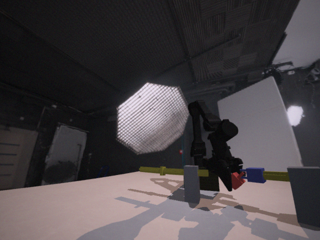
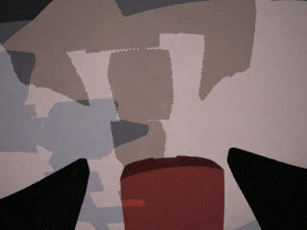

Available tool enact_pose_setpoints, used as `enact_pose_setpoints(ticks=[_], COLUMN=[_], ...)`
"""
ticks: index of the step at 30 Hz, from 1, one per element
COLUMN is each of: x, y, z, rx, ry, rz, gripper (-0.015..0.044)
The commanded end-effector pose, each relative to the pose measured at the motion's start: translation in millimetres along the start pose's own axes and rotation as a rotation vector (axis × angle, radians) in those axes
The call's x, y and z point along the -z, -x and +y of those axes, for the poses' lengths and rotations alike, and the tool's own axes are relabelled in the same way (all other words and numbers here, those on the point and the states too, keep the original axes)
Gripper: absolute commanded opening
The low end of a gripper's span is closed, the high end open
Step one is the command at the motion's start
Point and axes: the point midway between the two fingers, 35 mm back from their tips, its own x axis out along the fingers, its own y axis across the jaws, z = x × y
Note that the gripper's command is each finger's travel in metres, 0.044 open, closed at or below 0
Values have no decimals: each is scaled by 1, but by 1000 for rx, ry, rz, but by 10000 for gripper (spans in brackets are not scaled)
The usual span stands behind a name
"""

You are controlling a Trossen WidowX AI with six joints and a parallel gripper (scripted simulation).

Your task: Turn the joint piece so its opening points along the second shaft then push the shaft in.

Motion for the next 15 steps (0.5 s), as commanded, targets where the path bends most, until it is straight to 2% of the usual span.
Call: enact_pose_setpoints(ticks=[1, 11, 15], x=[-1, -2, -2], y=[-8, -22, -22], z=[-2, -2, -2], rx=[7, 7, 7], ry=[1, 1, 1], rz=[-2, -2, -2], gripper=[440, 440, 335])
